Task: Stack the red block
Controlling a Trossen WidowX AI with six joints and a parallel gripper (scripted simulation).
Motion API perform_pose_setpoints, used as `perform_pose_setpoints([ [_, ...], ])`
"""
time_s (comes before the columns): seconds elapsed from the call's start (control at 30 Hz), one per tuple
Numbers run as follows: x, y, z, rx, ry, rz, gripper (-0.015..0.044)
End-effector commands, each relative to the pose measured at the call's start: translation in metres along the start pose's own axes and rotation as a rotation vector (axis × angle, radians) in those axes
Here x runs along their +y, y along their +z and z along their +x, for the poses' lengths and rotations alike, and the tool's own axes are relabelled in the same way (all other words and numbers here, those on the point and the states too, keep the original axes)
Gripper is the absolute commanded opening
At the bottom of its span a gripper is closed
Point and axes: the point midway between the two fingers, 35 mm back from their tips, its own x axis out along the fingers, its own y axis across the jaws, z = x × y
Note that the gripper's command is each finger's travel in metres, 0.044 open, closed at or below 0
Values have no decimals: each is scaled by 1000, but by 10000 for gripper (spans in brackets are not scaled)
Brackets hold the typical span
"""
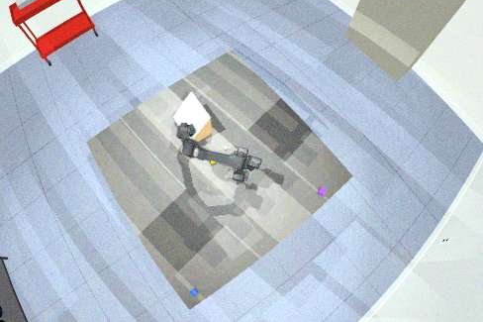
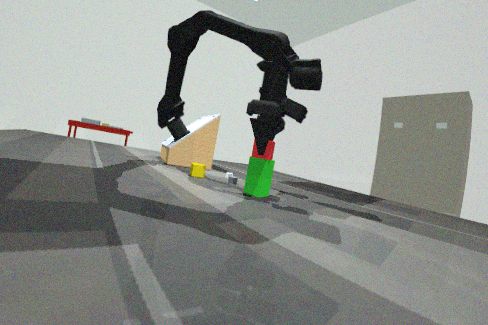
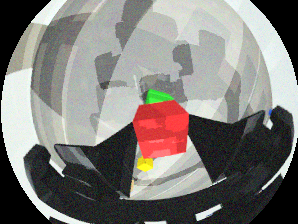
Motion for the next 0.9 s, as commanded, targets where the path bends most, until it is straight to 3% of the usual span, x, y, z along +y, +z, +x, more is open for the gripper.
perform_pose_setpoints([
  [0.0,0,0,0,1,0,-1,368],
  [0.1,0,0,0,1,0,-1,440],
  [0.87,0,0,0,1,0,-1,440],
])
